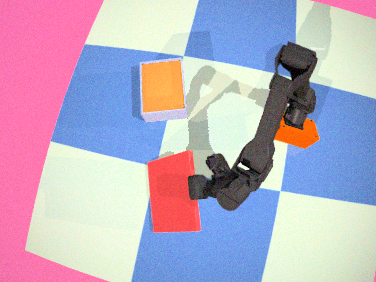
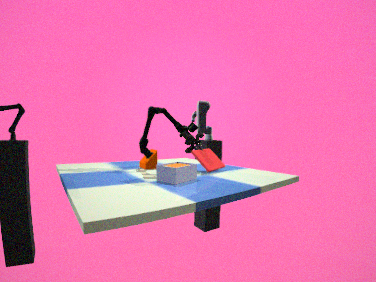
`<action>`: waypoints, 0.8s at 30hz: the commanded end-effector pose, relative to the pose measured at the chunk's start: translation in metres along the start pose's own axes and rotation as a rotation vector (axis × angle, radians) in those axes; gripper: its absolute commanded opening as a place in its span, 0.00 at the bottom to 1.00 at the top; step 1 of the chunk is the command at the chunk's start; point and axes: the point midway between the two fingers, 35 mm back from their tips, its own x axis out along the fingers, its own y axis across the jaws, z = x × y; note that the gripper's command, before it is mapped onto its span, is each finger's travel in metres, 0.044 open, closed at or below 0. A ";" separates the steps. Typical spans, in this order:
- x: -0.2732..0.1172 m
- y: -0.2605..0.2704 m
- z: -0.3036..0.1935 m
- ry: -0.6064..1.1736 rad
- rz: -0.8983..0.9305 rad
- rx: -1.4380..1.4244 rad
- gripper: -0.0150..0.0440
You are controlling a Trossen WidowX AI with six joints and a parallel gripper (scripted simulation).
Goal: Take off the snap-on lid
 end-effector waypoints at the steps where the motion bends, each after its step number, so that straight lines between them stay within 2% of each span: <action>1: 0.002 -0.002 0.000 -0.004 0.004 -0.001 0.25; 24: 0.014 -0.016 0.001 -0.005 0.005 -0.001 0.25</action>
